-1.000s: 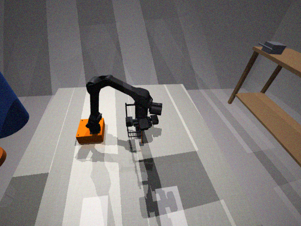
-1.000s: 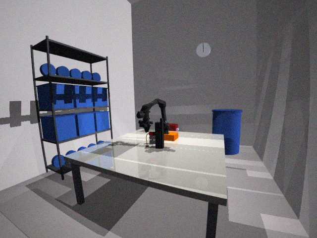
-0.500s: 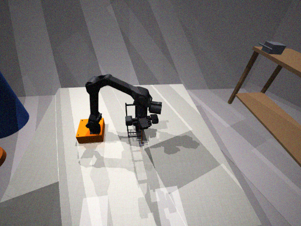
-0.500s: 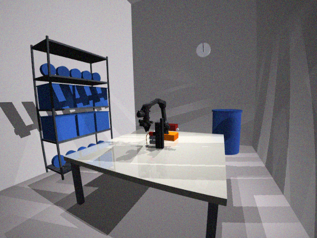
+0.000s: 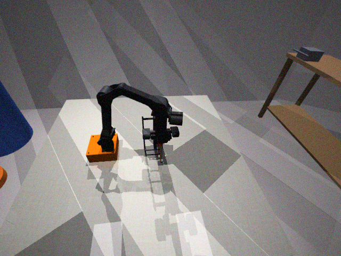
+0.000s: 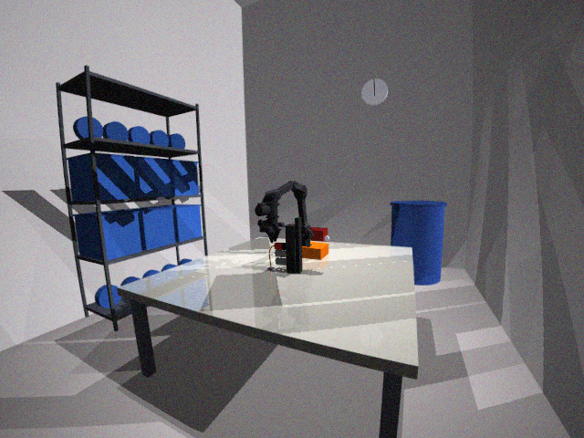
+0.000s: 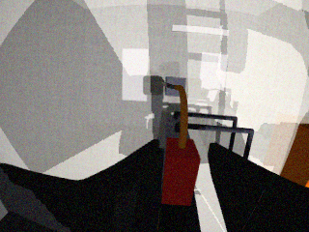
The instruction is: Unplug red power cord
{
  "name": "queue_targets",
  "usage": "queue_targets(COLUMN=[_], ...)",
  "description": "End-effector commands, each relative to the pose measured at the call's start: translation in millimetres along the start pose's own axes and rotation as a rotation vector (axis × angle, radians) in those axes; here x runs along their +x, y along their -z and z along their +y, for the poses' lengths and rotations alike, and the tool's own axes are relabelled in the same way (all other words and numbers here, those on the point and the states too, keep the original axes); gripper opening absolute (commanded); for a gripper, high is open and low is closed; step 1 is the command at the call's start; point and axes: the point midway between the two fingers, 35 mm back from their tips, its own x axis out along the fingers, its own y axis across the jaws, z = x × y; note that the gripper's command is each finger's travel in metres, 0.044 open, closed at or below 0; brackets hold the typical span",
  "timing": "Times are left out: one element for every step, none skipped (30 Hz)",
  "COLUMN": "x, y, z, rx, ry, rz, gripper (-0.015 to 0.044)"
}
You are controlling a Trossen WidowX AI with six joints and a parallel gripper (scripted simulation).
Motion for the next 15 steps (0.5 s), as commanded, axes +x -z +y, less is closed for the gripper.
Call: queue_targets(x=[0,0,0,0,0,0,0,0,0,0,0,0,0,0,0], y=[8,10,11,13,15,16,18,20,21,22,23,24,24,24,24], z=[0,0,0,0,0,0,0,0,0,0,0,0,0,0,0], rx=[0.004,0.004,0.004,0.004,0.004,0.004,0.004,0.004,0.004,0.004,0.004,0.004,0.004,0.004,0.004], ry=[-0.001,-0.001,-0.001,-0.001,-0.001,-0.001,-0.001,-0.001,-0.001,-0.001,-0.001,-0.001,-0.001,-0.001,-0.001], rz=[0.004,0.004,0.004,0.004,0.004,0.005,0.005,0.005,0.005,0.005,0.005,0.005,0.005,0.005,0.005], gripper=[0.016,0.016,0.016,0.016,0.016,0.016,0.016,0.016,0.016,0.016,0.016,0.016,0.016,0.016,0.016])
